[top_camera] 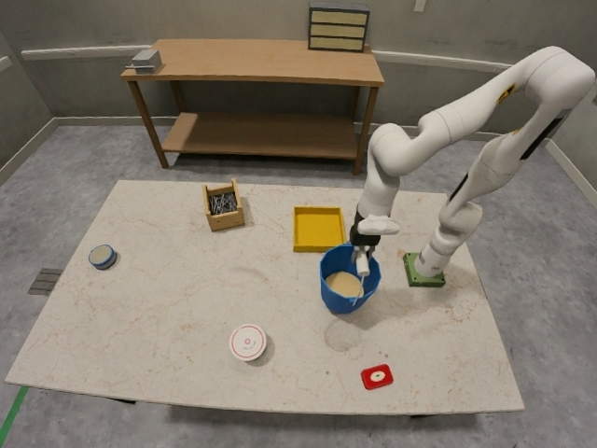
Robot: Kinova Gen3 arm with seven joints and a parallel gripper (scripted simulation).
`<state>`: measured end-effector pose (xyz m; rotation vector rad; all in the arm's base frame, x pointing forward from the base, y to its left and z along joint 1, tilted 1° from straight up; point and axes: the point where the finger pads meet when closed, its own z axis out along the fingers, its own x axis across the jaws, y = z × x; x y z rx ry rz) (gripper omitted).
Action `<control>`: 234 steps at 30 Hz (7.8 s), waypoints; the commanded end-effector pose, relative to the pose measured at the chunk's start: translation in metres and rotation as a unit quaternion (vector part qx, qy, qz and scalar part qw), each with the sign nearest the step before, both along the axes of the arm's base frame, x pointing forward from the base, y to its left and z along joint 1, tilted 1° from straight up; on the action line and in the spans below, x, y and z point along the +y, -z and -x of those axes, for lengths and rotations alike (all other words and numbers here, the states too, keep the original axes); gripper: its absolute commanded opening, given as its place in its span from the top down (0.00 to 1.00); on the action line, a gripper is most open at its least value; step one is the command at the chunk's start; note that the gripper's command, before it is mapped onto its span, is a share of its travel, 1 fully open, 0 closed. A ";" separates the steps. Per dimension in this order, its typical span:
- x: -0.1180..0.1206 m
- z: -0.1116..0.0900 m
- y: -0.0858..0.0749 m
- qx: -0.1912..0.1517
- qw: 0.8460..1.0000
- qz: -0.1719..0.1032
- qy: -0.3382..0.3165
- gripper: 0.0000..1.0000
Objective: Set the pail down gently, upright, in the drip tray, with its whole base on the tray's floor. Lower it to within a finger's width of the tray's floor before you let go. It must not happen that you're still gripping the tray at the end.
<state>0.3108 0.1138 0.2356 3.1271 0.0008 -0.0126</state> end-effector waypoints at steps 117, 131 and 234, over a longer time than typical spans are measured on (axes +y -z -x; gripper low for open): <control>-0.003 -0.001 -0.038 -0.001 1.000 0.000 0.000 1.00; -0.013 -0.004 -0.038 -0.001 1.000 0.000 0.000 1.00; -0.230 -0.052 -0.041 -0.001 1.000 0.000 0.000 1.00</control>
